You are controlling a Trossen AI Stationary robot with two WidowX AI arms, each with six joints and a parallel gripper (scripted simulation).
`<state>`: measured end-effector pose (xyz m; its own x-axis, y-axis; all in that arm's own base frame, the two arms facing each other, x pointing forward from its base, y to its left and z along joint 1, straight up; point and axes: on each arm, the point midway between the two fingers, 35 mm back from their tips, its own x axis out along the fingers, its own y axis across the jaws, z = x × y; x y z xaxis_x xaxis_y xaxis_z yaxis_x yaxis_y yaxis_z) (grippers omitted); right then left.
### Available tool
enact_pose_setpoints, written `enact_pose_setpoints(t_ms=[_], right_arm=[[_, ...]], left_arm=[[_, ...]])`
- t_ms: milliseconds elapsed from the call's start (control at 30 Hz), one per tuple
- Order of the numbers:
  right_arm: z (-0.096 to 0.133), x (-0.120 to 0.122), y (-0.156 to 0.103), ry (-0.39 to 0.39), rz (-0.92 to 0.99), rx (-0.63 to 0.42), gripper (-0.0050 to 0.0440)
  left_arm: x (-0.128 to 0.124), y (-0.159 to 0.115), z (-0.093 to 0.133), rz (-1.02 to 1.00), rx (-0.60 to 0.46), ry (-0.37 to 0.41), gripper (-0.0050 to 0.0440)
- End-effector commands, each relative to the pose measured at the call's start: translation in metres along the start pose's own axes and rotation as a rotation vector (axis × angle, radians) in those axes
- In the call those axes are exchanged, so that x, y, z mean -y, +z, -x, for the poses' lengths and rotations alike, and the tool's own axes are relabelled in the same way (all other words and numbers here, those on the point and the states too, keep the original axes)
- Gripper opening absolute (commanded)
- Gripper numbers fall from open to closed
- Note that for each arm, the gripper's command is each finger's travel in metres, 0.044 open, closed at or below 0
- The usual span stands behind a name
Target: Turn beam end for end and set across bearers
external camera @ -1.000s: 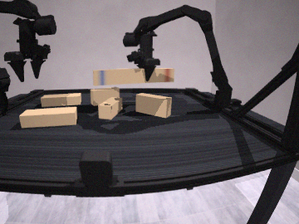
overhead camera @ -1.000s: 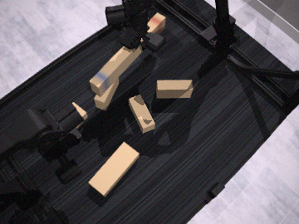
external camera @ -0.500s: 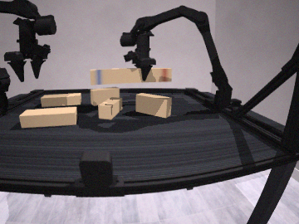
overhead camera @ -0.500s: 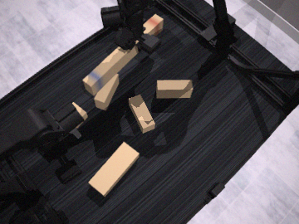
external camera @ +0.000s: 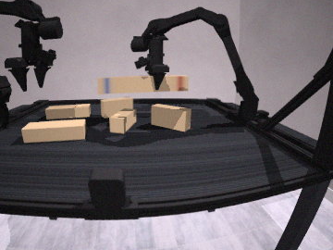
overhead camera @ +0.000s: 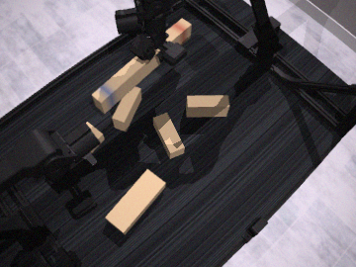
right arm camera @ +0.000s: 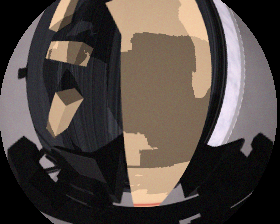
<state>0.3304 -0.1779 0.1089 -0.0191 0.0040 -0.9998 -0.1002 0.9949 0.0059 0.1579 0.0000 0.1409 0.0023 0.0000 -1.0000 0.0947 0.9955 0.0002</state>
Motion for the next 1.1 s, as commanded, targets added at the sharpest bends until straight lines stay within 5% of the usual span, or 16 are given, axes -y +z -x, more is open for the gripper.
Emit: enact_pose_setpoints(t_ms=[0,1067], right_arm=[[0.005,0.004,0.008,-0.006,-0.013,0.019,0.0],[-0.005,0.02,0.036,-0.005,-0.074,0.019,0.0]], left_arm=[[0.0,0.0,0.0,-0.003,-0.002,0.0,0.044],[0.0,0.0,0.0,-0.003,-0.002,0.0,0.044]])
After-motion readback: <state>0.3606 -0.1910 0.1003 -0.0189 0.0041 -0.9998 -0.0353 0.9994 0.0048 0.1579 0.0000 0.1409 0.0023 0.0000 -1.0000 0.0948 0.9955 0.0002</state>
